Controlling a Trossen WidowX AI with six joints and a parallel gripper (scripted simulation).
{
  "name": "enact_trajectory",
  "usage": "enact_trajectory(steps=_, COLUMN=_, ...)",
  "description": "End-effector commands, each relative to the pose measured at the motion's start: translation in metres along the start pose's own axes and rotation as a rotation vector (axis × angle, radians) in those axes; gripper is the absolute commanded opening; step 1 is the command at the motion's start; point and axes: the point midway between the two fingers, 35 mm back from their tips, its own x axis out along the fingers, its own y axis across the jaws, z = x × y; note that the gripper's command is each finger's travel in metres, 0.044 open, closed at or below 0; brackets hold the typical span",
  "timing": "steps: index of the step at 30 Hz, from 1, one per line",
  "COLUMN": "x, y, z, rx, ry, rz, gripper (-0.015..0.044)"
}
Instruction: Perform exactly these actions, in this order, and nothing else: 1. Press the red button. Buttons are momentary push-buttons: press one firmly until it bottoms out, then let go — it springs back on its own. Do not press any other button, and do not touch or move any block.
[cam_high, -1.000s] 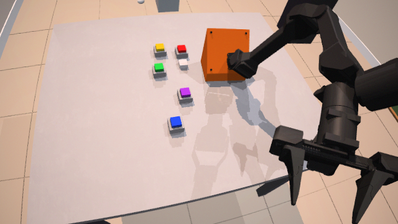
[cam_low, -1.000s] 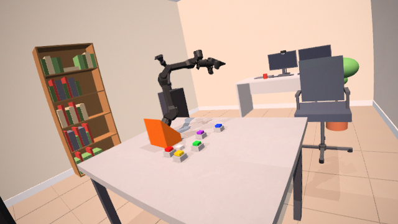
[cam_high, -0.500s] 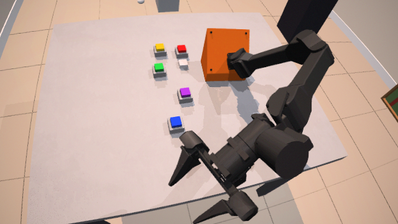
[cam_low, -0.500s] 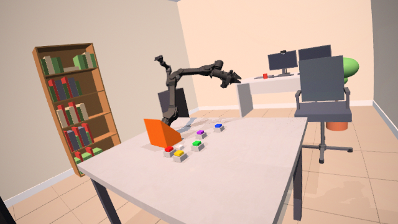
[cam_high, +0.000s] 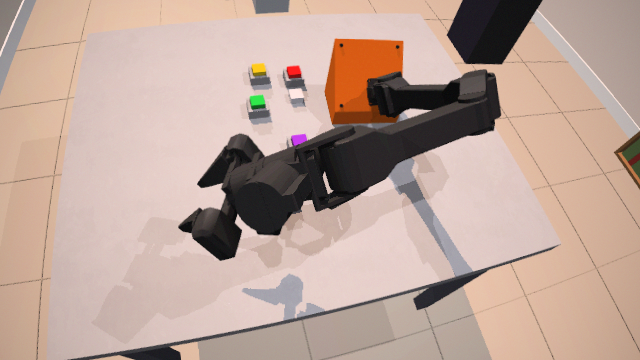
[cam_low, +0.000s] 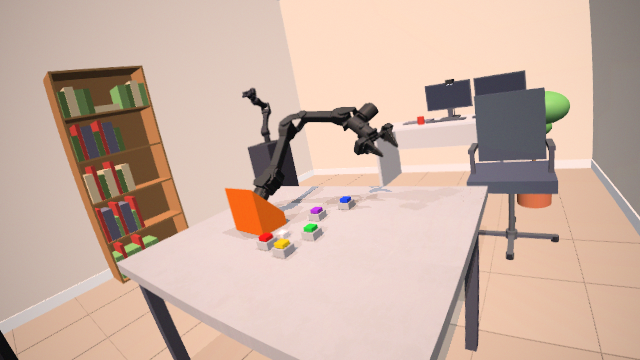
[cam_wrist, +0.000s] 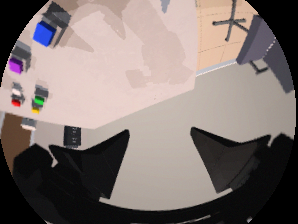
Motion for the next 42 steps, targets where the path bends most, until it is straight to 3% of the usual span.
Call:
enact_trajectory(steps=1, x=0.031, y=0.064, z=-0.024, rx=0.17, ry=-0.006, rz=0.186, gripper=0.04)
enact_trajectory(steps=14, x=0.047, y=0.25, z=-0.076, rx=0.771, ry=0.033, rz=0.638, gripper=0.04)
enact_trajectory(steps=22, x=0.017, y=0.365, z=-0.077, rx=1.267, ry=0.066, rz=0.892, gripper=0.04)
enact_trajectory(steps=29, x=-0.03, y=0.451, z=-0.05, rx=1.821, ry=0.08, rz=1.097, gripper=0.04)
enact_trajectory(steps=35, x=-0.074, y=0.499, z=-0.009, rx=2.38, ry=0.038, rz=1.24, gripper=0.04)
enact_trajectory(steps=42, x=-0.076, y=0.5, z=-0.007, rx=2.408, ry=0.034, rz=1.246, gripper=0.04)
